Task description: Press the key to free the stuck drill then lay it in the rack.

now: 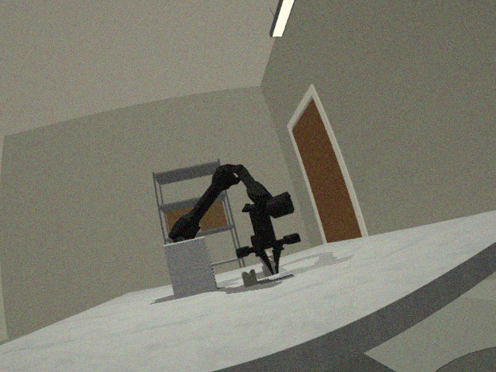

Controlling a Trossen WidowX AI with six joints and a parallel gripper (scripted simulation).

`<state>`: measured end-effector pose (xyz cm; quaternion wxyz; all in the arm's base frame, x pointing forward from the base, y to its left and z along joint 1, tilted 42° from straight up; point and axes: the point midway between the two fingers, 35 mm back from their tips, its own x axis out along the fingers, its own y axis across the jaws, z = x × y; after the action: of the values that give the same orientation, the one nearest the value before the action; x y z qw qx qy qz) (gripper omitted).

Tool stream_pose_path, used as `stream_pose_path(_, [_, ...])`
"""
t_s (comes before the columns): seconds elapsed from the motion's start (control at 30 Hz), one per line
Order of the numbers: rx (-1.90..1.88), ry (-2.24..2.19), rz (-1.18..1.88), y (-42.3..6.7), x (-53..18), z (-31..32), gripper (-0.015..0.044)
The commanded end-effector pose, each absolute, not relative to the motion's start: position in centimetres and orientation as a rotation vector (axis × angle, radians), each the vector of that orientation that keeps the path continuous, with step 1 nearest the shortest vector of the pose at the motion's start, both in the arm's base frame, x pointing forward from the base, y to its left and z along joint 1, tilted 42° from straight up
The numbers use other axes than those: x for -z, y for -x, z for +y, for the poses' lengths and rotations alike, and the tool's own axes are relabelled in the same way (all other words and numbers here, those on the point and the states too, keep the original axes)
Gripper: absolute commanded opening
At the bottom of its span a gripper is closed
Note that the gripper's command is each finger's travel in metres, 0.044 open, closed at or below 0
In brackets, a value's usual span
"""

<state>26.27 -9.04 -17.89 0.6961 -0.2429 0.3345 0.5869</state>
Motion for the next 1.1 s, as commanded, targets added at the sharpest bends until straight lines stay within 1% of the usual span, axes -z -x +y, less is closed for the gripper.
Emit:
stream_pose_path(0.0, [-1.313, 0.548, 0.748, -26.2, 17.6, -9.3, 0.0000])
stream_pose_path(1.07, [-1.312, 0.549, 0.748, -26.0, 16.0, -10.3, 0.0000])
